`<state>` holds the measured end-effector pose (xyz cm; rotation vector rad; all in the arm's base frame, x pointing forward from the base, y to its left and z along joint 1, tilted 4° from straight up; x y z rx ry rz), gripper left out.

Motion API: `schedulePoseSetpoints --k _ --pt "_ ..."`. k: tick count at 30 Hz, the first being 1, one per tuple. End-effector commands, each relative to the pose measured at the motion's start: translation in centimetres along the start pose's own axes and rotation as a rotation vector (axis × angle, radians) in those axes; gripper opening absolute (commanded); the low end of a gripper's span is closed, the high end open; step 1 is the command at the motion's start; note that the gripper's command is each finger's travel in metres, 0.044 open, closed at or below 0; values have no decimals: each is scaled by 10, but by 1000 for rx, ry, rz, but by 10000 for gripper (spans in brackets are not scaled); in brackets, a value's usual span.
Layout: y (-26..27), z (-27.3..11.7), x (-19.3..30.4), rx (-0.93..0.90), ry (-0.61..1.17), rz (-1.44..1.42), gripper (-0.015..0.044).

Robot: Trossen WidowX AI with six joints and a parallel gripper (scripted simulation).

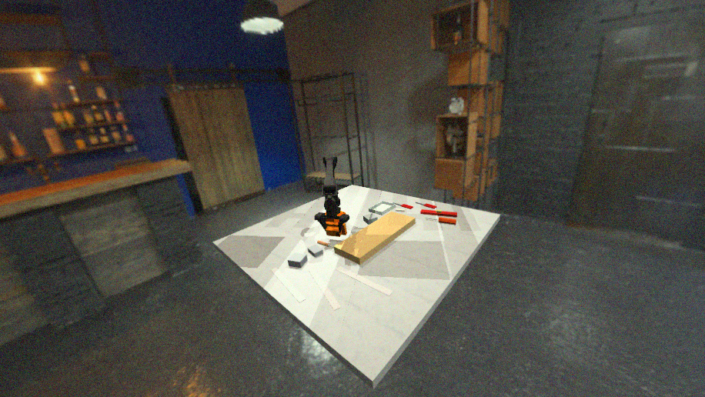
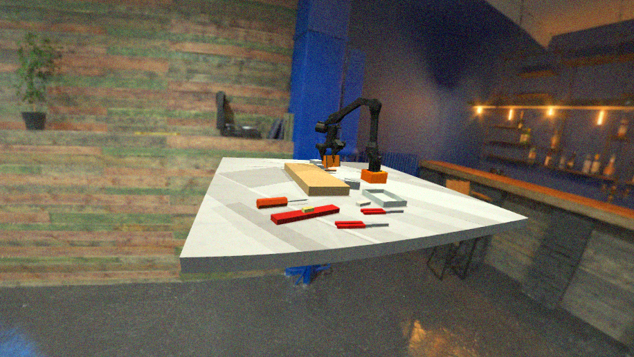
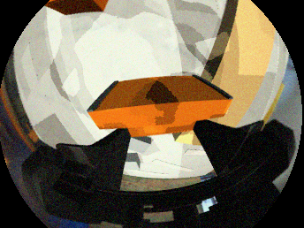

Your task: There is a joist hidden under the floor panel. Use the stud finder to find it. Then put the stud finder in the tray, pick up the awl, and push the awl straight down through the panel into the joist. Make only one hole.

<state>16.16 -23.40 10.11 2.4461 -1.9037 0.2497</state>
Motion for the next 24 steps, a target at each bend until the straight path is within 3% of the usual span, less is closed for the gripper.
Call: schedulePoseSetpoints --k 1,24 --pt "0 -3 -1 -2 37 3 0" --pt "-1 -1 -7 -6 144 5 0"
Point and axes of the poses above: the point midway between the two fingers, 35 mm back from their tips, its own z axis out along the fingers, its own y axis across the jaws, x = y × z, the point moved 3 cm from there along -z, back along the fingers, and after that the axes turned 2 degrees about -z, right-handed, at the moved point
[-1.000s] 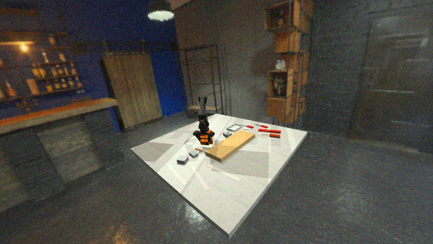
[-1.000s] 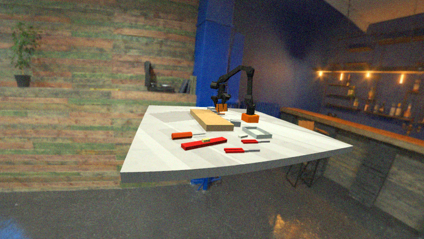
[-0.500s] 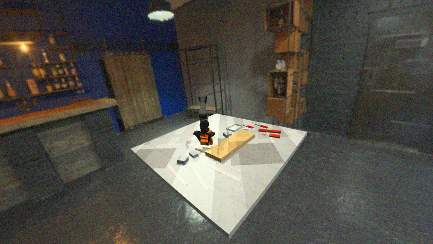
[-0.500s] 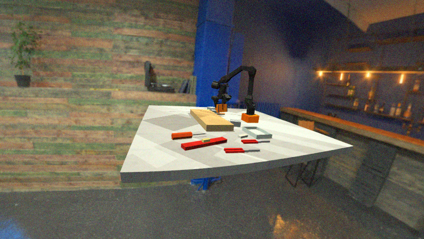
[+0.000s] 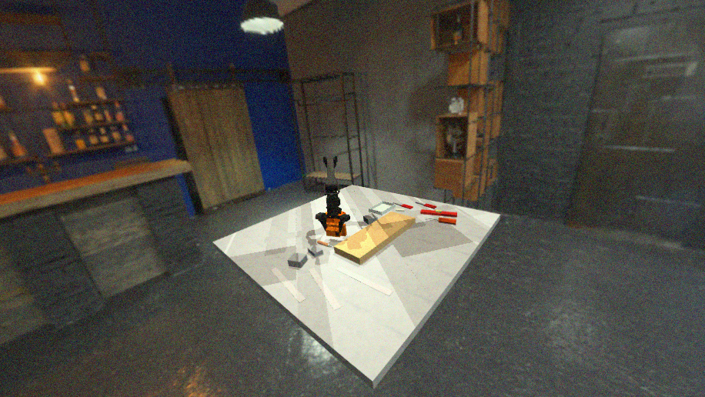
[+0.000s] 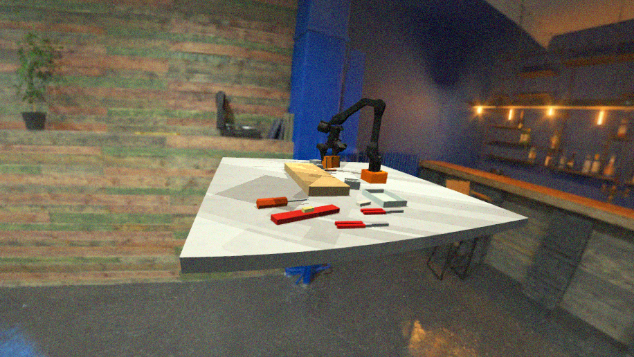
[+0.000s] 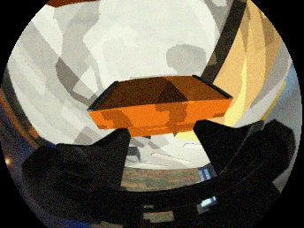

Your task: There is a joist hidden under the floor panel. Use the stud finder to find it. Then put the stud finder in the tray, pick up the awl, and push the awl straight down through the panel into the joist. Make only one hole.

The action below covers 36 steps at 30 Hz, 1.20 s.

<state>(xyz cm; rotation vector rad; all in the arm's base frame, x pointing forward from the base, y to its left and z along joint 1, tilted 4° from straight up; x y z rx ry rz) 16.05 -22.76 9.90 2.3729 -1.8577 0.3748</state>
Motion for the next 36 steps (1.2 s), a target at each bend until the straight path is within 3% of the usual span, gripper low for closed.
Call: schedulePoseSetpoints --k 1,36 --pt "0 -3 0 -2 36 4 0" --pt "-1 -1 -10 -8 212 5 0"
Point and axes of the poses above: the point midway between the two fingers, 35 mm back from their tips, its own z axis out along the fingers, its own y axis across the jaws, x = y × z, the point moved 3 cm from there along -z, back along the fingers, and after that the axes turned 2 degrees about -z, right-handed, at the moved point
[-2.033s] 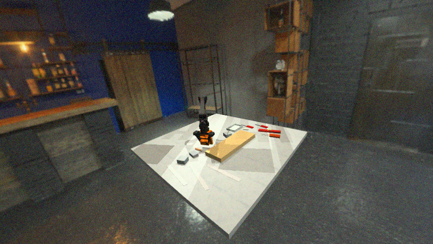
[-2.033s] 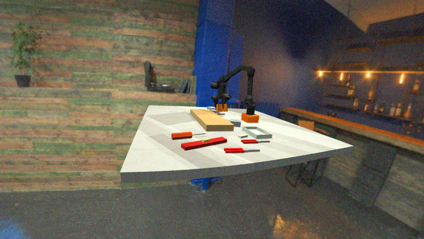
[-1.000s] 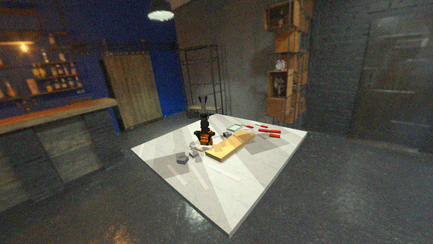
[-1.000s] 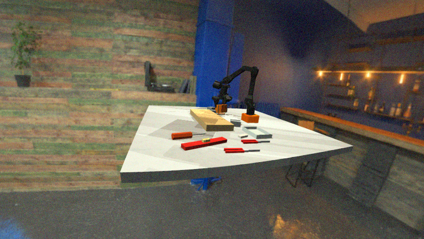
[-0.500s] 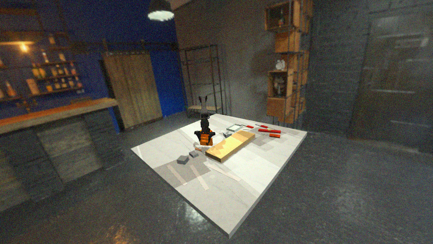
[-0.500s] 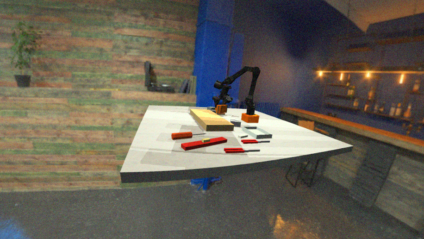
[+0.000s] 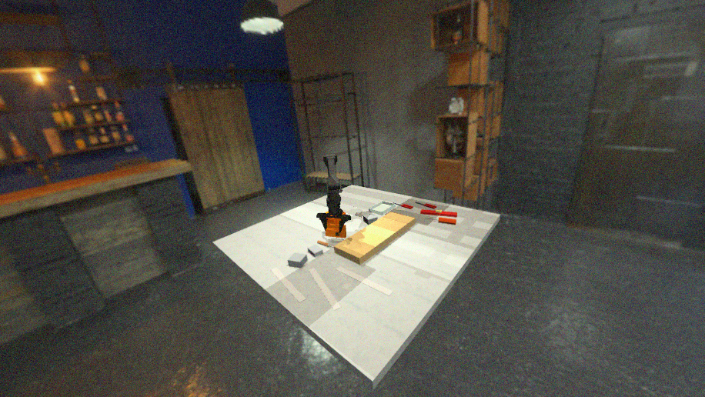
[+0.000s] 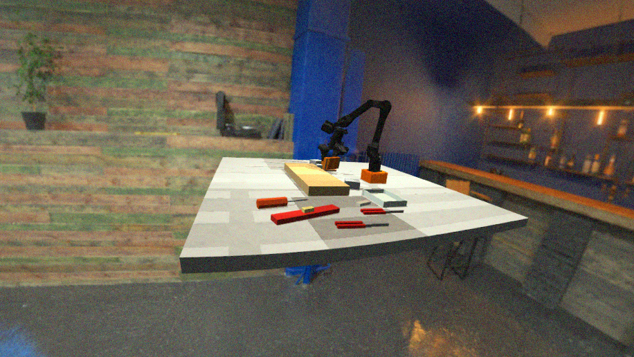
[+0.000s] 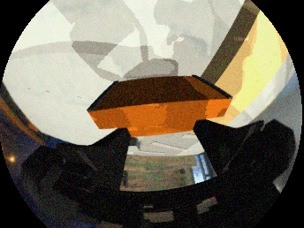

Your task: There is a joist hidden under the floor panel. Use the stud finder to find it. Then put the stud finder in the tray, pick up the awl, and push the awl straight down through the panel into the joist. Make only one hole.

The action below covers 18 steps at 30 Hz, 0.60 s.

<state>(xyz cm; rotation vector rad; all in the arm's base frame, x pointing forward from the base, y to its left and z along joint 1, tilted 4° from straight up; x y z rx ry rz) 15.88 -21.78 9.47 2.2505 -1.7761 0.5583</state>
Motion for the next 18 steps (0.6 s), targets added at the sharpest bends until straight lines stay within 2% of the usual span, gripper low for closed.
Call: schedulePoseSetpoints --k 1,18 --pt "-1 -2 1 -1 38 5 0" --pt "-1 -2 -5 -5 131 5 0"
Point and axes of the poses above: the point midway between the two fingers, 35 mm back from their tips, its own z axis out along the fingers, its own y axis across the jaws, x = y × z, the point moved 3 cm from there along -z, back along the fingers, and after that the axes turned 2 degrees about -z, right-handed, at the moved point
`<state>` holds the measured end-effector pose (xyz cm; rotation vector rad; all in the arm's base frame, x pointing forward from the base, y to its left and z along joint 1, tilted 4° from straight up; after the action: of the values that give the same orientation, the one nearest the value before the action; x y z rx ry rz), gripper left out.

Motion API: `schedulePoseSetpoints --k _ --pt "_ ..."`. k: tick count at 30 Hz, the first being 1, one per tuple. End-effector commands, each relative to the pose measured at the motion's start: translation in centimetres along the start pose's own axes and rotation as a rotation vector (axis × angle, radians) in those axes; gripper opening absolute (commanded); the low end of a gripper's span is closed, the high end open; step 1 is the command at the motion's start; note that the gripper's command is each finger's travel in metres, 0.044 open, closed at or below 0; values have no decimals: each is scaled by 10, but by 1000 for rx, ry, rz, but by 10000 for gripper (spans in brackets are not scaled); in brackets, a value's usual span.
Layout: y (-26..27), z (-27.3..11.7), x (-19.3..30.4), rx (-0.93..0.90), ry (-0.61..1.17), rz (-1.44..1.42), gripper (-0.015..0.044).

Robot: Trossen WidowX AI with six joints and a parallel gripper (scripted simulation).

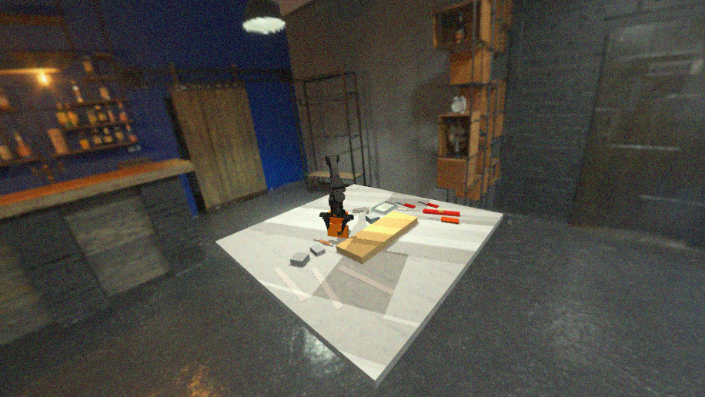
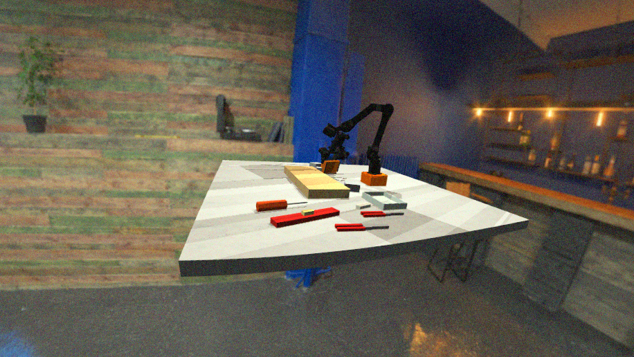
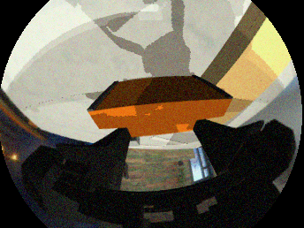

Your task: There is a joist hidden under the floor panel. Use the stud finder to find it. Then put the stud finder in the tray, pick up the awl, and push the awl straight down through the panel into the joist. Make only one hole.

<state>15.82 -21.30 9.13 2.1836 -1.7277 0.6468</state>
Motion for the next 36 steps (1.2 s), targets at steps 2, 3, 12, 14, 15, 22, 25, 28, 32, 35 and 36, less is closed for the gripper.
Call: schedulePoseSetpoints --k 2,3,12,14,15,22,25,28,32,35,36 --pt "-1 -3 1 1 47 7 0" --pt "-1 -3 0 1 53 8 0" --pt "-1 -3 -2 0 91 9 0" --pt "-1 -2 -2 -1 99 9 0" --pt "-1 -2 -3 -1 104 9 0" --pt "-1 -2 -5 -3 144 7 0" --pt "-1 -1 -6 -4 161 7 0" --pt "-1 -1 -7 -5 178 7 0" --pt "-1 -1 -8 -6 200 8 0" --pt "-1 -1 -9 -6 217 8 0" --pt "-1 -1 -9 -6 222 9 0"
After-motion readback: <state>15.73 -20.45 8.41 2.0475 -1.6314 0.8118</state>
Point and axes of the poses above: the point midway between the two fingers, 35 mm back from their tips, its own z axis out along the fingers, its own y axis across the jaws, x = y × z, the point moved 3 cm from there along -z, back along the fingers, and after that the axes turned 2 degrees about -z, right-handed, at the moved point
